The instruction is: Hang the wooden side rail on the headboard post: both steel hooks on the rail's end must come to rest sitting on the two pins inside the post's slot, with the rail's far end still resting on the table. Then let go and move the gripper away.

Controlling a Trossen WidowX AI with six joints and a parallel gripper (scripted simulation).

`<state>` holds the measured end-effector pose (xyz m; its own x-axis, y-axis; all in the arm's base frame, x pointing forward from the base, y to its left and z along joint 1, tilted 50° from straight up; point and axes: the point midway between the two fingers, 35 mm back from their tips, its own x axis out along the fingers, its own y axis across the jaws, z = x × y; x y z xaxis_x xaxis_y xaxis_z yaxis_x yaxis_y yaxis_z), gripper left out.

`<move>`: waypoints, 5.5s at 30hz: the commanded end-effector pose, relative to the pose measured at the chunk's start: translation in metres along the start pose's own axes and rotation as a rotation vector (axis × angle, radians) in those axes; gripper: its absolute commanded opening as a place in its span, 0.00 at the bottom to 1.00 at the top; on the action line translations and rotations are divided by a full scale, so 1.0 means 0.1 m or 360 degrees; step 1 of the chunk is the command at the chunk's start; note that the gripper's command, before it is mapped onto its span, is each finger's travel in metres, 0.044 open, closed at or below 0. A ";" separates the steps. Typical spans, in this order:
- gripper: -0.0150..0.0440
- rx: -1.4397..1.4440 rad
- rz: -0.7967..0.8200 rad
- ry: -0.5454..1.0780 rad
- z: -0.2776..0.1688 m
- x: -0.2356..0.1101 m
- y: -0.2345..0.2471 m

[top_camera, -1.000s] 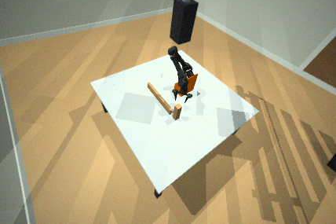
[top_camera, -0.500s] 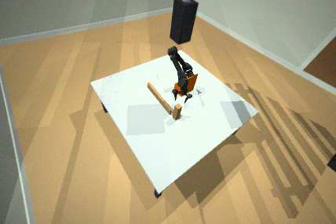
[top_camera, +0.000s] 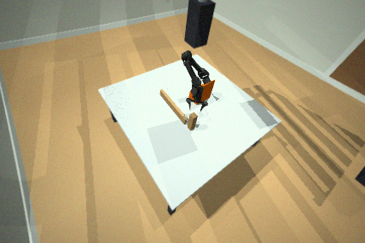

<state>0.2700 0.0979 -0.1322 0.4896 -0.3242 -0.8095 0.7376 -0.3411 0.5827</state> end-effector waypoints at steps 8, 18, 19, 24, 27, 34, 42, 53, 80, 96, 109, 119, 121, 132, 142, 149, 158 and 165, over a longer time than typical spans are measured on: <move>1.00 -0.1387 -0.0090 0.0171 0.11 0.05 0.13; 1.00 -0.2399 0.0020 0.0354 0.14 0.05 0.27; 1.00 -0.2475 0.0034 0.0367 0.14 0.05 0.28; 1.00 -0.2846 0.0118 0.0428 0.14 0.04 0.32; 1.00 -0.3071 0.0178 0.0456 0.15 0.04 0.34; 1.00 -0.3590 0.0352 0.0502 0.16 0.03 0.40; 1.00 -0.4183 0.0600 0.0496 0.17 0.01 0.48; 1.00 -0.4886 0.0939 0.0379 0.19 -0.02 0.56; 1.00 -0.4887 0.0940 0.0378 0.19 -0.02 0.56; 1.00 -0.3981 0.0136 0.0544 0.13 0.23 0.61; 1.00 -0.2590 -0.0587 0.0033 0.07 0.29 0.82; 1.00 -0.1872 -0.0650 -0.0445 0.02 0.17 1.04; 1.00 -0.1746 -0.0630 -0.0523 0.01 0.14 1.08; 1.00 -0.1092 -0.0412 -0.0881 -0.07 -0.04 1.30; 1.00 -0.1081 -0.0407 -0.0886 -0.07 -0.04 1.30; 1.00 -0.1081 -0.0407 -0.0886 -0.07 -0.04 1.30; 1.00 -0.1081 -0.0406 -0.0888 0.13 0.25 1.29; 1.00 -0.1081 -0.0406 -0.0889 0.22 0.37 1.28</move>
<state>0.3756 0.0304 -0.0794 0.1205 -0.7437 -0.6576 0.9925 0.0759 0.0961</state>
